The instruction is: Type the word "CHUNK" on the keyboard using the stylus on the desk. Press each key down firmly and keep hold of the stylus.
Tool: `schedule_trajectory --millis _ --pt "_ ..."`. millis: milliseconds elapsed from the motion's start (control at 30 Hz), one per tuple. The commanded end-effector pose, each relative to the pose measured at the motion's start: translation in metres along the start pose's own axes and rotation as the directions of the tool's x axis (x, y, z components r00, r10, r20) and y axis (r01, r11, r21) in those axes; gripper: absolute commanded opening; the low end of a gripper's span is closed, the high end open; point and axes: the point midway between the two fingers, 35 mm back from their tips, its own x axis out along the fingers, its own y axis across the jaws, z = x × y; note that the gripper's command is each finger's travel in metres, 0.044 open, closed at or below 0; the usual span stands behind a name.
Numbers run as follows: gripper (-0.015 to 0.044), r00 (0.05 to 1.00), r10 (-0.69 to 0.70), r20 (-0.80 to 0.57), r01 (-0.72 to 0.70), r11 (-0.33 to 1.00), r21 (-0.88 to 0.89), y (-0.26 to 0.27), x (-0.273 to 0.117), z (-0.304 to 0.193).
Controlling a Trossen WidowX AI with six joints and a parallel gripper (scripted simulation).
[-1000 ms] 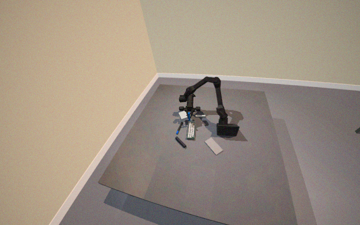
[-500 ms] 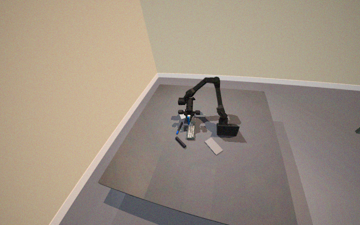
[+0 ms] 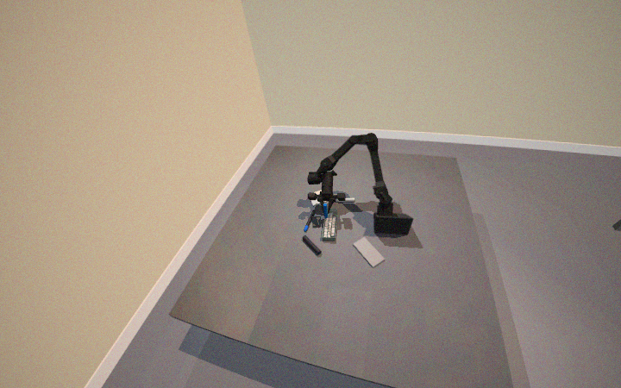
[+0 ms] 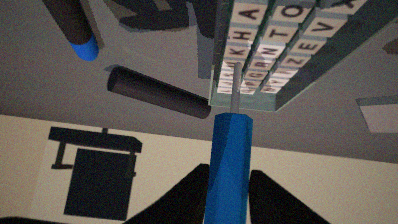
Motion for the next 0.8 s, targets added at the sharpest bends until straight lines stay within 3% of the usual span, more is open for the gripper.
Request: schedule_trajectory --millis 0,767 --pt "0.0081 1.0 0.001 -0.001 -0.001 1.0 -0.005 0.0 0.001 0.001" --pt "0.0081 1.0 0.0 0.0 0.0 1.0 -0.005 0.0 0.008 0.012"
